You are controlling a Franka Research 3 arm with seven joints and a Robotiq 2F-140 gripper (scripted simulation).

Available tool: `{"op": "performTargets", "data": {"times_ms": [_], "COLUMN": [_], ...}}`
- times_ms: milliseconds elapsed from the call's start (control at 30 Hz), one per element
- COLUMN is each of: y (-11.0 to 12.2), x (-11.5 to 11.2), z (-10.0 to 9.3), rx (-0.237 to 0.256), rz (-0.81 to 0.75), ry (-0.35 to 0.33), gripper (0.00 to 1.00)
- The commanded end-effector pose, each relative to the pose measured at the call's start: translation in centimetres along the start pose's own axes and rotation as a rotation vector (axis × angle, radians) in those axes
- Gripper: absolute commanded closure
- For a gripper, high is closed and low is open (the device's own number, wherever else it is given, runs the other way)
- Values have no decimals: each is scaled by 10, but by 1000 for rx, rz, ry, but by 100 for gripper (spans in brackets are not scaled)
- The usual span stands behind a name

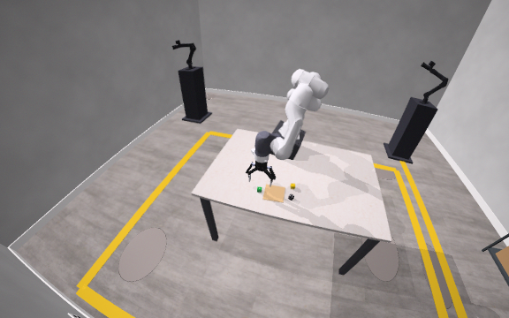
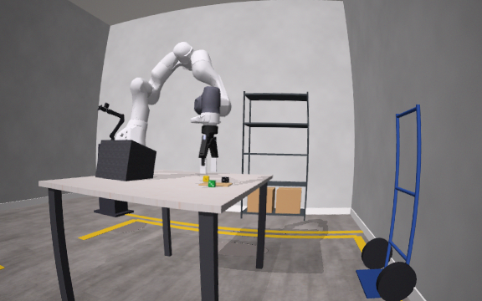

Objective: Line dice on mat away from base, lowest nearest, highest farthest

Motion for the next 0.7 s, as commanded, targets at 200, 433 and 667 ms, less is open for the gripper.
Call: {"op": "performTargets", "data": {"times_ms": [200,433,667], "y": [2,16,37], "x": [1,13,31], "z": [0,0,0], "rx": [1,1,1], "rz": [-3,-3,-3], "ry": [-2,-2,-2], "gripper": [0,0,0]}}
Point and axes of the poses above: the point where the finger pads meet when closed, its own z axis out along the fingers, its own y axis across the jaws, x = y × z, the point moved 4 cm from there along -z, back along the fingers, and after that the axes turned 15 degrees about z, right-handed, at the moved point
